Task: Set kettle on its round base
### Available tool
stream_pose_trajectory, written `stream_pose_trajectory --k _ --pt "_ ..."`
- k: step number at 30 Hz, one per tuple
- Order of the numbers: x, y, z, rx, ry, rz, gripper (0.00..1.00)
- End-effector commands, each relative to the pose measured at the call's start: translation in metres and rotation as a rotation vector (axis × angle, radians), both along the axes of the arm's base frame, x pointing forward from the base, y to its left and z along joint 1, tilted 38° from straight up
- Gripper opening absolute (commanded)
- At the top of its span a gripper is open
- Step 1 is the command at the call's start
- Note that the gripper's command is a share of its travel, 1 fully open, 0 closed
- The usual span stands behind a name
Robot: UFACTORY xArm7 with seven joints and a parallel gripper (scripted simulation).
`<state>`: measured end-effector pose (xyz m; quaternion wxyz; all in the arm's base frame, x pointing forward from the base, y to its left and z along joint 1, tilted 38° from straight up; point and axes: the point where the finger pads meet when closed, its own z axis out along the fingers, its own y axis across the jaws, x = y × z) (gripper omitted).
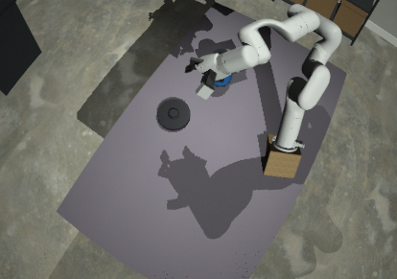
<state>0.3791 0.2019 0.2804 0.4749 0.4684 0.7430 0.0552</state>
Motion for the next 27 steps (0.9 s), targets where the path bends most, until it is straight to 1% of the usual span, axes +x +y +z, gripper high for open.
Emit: stream_pose_trajectory --k 1,4,6,21,23,27 --pt "0.003 -0.008 0.01 -0.073 0.035 0.024 0.81" --pt "0.004 -0.015 0.015 -0.119 0.059 0.037 0.81" --pt "0.004 -0.015 0.015 -0.119 0.059 0.037 0.81" --pt "0.009 -0.049 0.041 -0.353 0.207 0.112 0.81" --pt "0.009 -0.049 0.041 -0.353 0.207 0.112 0.81" --pt "0.009 -0.059 0.048 -0.415 0.256 0.136 0.81"
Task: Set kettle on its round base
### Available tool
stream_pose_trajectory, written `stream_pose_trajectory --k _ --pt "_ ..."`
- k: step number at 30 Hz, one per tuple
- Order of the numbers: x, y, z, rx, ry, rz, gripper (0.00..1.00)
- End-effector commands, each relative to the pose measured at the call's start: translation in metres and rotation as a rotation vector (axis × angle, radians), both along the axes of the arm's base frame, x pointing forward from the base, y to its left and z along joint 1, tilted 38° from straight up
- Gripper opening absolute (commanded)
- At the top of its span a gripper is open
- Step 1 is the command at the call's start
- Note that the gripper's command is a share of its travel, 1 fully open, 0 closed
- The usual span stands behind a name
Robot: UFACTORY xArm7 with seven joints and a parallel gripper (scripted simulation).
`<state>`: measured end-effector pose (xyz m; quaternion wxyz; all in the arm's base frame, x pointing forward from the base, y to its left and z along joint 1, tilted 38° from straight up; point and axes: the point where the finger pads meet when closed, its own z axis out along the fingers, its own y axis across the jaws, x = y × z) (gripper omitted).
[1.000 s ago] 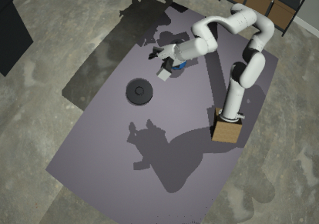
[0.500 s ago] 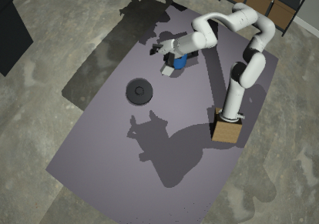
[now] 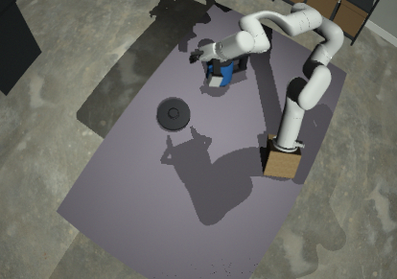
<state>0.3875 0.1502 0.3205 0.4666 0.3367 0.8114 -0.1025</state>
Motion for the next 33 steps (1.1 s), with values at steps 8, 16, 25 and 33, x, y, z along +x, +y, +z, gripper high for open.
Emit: stream_pose_trajectory --k 8,16,25,33 --pt "-0.001 -0.027 0.021 -0.173 0.154 0.068 0.81" --pt "-0.003 -0.043 0.03 -0.258 0.244 0.107 0.81" --pt "-0.007 -0.065 0.042 -0.374 0.388 0.174 0.81" --pt "-0.012 -0.08 0.05 -0.443 0.487 0.225 0.81"
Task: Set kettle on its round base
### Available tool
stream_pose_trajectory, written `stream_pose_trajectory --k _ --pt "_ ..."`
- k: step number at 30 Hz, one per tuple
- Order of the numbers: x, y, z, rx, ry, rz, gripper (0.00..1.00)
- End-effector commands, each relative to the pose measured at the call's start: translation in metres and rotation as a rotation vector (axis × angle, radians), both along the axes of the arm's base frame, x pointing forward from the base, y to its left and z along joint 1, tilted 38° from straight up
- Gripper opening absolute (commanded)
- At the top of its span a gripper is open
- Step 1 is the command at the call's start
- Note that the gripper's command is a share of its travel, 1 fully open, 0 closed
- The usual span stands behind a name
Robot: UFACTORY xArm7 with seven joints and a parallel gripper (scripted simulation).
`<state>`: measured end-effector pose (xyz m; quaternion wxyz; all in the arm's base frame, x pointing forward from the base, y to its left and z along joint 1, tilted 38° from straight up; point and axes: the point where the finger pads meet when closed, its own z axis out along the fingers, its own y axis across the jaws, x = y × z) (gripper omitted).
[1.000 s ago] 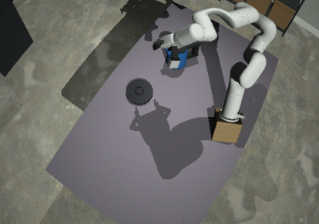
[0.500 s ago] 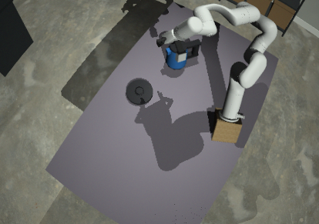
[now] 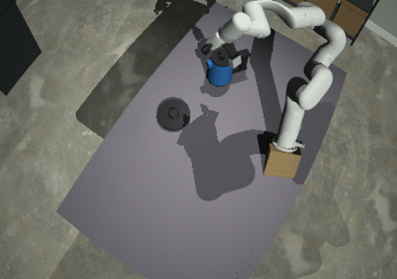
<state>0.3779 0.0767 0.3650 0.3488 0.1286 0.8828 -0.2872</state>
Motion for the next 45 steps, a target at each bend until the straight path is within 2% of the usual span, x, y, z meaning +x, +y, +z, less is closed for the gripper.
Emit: stream_pose_trajectory --k 1,12,14,25,45 --pt "-0.003 -0.009 0.007 -0.046 0.076 0.036 0.81" --pt "-0.013 -0.034 0.018 -0.148 0.267 0.126 0.81" --pt "-0.013 -0.034 0.018 -0.148 0.267 0.126 0.81" --pt "-0.024 -0.056 0.027 -0.225 0.452 0.226 0.81" --pt "-0.043 -0.085 0.037 -0.302 0.712 0.396 0.81"
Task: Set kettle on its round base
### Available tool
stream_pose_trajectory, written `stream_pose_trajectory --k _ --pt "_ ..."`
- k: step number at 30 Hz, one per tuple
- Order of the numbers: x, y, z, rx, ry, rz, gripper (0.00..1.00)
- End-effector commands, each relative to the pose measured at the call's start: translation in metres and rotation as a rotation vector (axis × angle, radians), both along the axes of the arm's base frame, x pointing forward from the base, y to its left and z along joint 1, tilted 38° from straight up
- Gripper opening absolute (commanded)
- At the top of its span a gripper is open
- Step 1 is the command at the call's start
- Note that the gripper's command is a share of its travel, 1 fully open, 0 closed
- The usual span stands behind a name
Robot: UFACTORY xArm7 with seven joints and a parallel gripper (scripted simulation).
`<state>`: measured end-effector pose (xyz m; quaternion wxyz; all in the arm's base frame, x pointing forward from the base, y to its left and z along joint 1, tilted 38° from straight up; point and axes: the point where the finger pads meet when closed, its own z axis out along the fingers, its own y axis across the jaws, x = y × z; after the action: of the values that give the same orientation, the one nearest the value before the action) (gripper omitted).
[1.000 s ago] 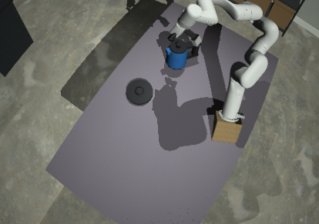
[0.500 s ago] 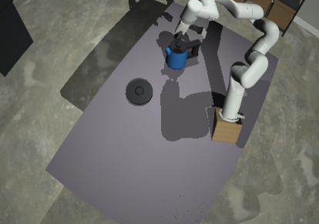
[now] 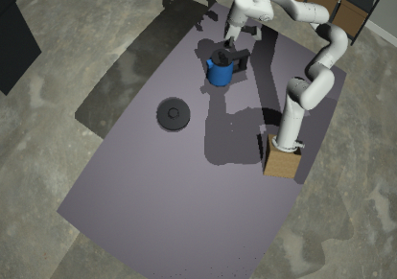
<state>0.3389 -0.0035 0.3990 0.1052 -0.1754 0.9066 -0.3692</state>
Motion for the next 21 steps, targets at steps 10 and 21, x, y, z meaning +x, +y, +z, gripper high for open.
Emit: stream_pose_trajectory --k 10,21 --pt "-0.011 -0.014 0.006 -0.027 0.155 0.101 0.81" --pt "-0.019 -0.023 0.009 -0.038 0.248 0.164 0.81"
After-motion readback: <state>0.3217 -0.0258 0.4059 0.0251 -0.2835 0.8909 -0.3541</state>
